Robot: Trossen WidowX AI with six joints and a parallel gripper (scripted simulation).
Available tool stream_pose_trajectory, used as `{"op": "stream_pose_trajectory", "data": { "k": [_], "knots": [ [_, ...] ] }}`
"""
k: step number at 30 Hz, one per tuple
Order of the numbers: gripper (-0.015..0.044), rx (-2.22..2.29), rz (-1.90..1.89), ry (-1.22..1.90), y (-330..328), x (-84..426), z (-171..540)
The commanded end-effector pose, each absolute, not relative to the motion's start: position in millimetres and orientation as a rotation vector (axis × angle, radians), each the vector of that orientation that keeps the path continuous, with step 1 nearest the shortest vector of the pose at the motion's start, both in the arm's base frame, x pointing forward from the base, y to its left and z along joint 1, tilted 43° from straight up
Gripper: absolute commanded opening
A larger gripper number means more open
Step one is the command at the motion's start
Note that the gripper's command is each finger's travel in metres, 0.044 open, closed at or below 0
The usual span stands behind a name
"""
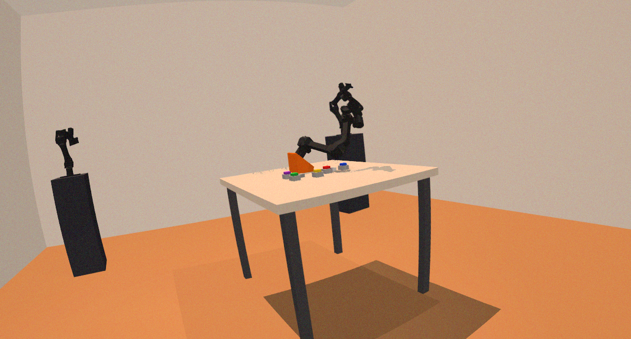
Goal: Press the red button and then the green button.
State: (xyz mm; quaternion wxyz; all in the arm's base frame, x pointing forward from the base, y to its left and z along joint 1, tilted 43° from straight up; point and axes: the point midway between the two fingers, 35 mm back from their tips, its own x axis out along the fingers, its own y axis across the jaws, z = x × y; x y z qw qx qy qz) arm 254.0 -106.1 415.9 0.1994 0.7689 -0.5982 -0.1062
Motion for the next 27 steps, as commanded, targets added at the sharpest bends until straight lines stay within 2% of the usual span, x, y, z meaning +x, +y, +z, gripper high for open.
{"op": "stream_pose_trajectory", "data": {
  "k": [1,4,13,21,27],
  "knots": [
    [0.04,2.159,-0.286,-1.673,-105.5,253.2,417.1],
    [0.04,2.294,-0.114,-1.673,-97.1,240.2,435.9],
    [0.04,3.053,0.893,-1.456,-78.6,140.7,512.7],
    [0.04,3.568,1.694,-1.178,-132.9,73.8,517.0],
    [0.04,3.794,2.15,-1.057,-179.5,61.1,495.0]
  ]
}}
